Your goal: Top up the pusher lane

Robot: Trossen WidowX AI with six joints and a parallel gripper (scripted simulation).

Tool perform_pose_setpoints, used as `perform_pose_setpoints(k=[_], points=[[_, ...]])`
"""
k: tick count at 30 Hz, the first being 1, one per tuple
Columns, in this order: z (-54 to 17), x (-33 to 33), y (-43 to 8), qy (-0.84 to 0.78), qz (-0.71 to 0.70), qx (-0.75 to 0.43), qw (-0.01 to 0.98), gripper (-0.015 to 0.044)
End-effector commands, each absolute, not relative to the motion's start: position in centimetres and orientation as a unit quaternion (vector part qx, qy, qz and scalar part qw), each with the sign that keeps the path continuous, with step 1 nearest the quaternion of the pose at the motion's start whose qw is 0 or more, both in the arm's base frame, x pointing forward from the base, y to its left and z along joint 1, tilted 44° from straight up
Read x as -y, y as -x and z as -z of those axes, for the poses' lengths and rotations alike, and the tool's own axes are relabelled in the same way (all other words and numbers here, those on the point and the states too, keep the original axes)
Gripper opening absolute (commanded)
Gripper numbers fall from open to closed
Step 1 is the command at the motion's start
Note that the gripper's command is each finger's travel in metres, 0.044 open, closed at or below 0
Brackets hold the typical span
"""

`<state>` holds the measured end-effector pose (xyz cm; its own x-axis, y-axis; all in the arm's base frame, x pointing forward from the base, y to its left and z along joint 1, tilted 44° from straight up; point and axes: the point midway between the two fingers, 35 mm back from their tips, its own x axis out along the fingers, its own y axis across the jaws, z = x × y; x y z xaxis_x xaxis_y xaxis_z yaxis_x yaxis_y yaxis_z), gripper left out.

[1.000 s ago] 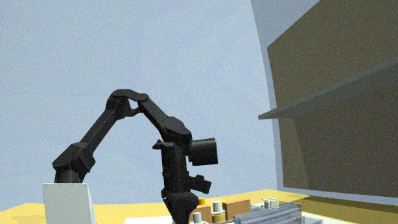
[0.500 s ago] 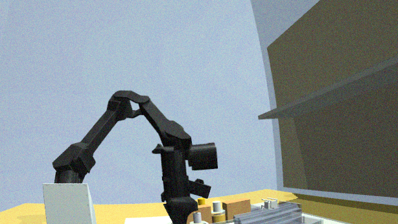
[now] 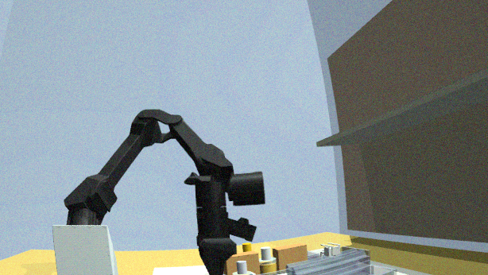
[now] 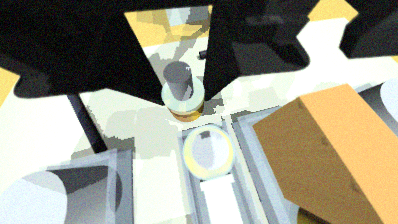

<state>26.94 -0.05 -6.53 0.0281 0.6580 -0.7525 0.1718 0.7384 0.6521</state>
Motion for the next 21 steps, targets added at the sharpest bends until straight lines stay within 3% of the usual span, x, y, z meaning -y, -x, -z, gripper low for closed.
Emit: perform_pose_setpoints(k=[1,7,21], points=[[5.2,1.7,-27.4,-0.307,-0.179,-0.670,0.652,0.0000],[3.5,4.3,-28.4,-0.306,-0.155,-0.643,0.685,0.0000],[-1.5,5.8,-27.7,-0.307,-0.211,-0.653,0.659,0.0000]])
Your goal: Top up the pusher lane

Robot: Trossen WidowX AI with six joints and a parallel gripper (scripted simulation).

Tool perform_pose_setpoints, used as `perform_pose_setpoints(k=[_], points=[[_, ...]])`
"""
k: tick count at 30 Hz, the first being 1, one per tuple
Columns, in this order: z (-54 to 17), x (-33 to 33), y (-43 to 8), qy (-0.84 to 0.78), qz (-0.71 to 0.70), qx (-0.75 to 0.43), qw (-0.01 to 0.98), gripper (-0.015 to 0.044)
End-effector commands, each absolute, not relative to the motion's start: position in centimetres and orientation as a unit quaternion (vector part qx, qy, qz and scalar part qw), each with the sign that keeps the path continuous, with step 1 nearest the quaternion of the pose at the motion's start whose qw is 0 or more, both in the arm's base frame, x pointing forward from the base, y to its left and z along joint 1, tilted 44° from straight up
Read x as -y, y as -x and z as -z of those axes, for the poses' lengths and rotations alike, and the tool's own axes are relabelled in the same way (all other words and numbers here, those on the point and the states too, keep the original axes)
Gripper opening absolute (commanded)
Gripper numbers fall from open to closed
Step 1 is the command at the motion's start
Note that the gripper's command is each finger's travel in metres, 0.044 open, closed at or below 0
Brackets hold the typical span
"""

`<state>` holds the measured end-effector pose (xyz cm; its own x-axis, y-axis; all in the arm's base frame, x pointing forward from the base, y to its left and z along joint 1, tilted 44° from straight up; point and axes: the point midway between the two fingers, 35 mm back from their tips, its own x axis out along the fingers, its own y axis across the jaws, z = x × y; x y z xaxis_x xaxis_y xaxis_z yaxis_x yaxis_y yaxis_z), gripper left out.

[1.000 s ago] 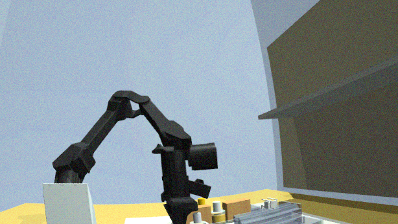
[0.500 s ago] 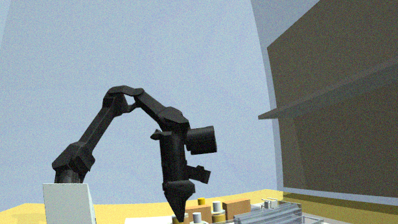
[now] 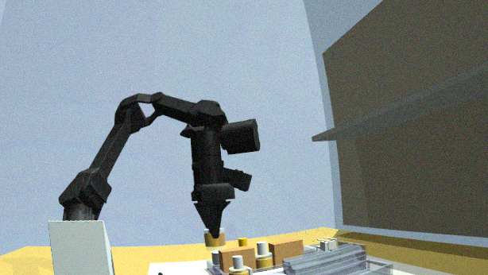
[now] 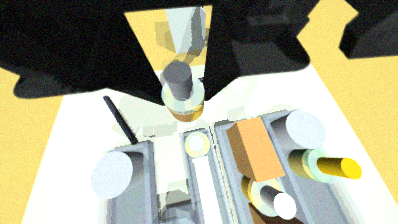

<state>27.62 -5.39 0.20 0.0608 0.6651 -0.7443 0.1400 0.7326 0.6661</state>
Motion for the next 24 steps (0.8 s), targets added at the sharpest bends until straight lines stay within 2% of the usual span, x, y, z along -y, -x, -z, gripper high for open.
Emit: perform_pose_setpoints(k=[1,24], points=[[-1.5,5.8,-27.7,-0.307,-0.212,-0.653,0.659,0.0000],[4.4,1.0,-27.7,-0.280,-0.240,-0.643,0.671,0.0000]])
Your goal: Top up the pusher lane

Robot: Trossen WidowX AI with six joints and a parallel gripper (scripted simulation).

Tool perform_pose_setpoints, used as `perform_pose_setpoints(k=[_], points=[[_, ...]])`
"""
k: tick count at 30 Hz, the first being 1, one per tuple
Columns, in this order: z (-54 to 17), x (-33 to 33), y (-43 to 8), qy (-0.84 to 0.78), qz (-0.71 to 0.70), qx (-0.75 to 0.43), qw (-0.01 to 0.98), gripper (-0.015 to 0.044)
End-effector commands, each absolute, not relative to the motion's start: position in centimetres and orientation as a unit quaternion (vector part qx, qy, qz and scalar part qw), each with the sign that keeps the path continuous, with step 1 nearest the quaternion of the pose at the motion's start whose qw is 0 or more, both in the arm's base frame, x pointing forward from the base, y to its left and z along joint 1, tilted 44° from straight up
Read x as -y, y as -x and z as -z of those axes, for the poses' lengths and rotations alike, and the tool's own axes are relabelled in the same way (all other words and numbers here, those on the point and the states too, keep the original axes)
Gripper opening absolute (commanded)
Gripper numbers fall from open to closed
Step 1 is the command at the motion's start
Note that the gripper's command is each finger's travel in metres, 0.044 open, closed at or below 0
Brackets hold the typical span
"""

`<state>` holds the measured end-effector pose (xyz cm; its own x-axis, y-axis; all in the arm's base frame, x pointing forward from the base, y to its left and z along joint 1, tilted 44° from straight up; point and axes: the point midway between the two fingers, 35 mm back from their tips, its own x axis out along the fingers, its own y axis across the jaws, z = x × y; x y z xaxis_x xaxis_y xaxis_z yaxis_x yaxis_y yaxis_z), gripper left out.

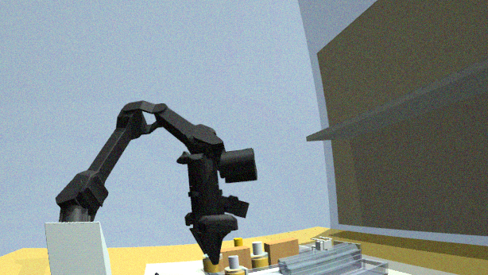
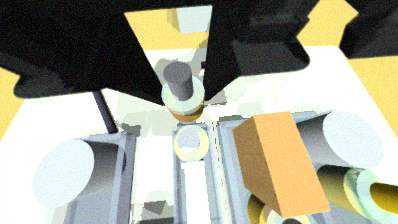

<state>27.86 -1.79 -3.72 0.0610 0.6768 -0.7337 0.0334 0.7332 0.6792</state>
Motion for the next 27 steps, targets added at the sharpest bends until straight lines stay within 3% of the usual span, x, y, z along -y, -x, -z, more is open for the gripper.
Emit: perform_pose_setpoints(k=[1,27], points=[[4.44,0.99,-27.69,-0.280,-0.240,-0.643,0.671,0.0000],[4.47,1.04,-28.51,-0.280,-0.240,-0.643,0.671,0.0000]])
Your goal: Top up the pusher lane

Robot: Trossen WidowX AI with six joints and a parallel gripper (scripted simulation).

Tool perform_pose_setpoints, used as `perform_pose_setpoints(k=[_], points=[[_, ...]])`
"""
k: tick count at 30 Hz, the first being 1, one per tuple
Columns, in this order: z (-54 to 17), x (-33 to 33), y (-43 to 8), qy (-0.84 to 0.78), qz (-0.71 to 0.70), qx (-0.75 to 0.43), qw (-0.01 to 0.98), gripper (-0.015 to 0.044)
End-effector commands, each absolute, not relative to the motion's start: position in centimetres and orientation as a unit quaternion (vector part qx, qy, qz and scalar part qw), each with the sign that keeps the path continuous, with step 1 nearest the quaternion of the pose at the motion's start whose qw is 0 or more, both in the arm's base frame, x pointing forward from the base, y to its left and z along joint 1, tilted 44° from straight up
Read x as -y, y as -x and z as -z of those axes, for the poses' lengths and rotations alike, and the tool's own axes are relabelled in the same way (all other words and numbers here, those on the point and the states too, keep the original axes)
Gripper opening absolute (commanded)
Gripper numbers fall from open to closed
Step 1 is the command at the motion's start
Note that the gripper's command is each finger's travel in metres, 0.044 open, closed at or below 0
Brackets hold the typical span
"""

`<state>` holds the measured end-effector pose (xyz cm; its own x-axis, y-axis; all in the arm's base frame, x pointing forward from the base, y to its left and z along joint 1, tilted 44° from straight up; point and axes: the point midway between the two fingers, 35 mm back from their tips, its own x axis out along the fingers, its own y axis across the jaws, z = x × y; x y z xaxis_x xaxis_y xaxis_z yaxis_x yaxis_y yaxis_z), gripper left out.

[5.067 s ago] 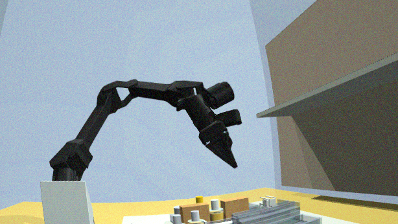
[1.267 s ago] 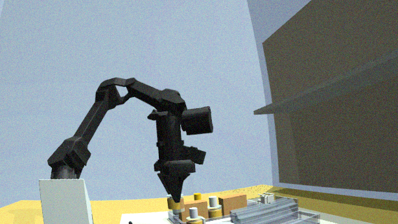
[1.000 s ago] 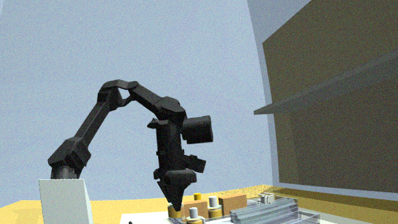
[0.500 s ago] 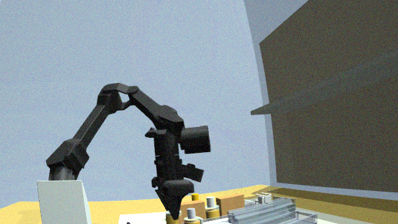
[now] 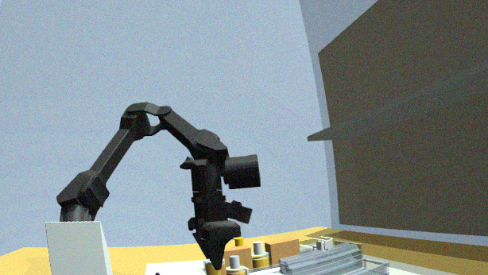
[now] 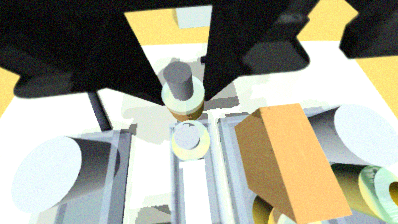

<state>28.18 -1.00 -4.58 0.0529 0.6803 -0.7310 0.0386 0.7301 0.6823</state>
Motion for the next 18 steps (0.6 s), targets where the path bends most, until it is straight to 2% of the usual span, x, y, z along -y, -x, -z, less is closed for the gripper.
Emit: perform_pose_setpoints(k=[1,18], points=[[4.47,1.05,-28.55,-0.280,-0.240,-0.643,0.671,0.0000],[4.47,1.08,-29.17,-0.280,-0.240,-0.643,0.672,0.0000]])
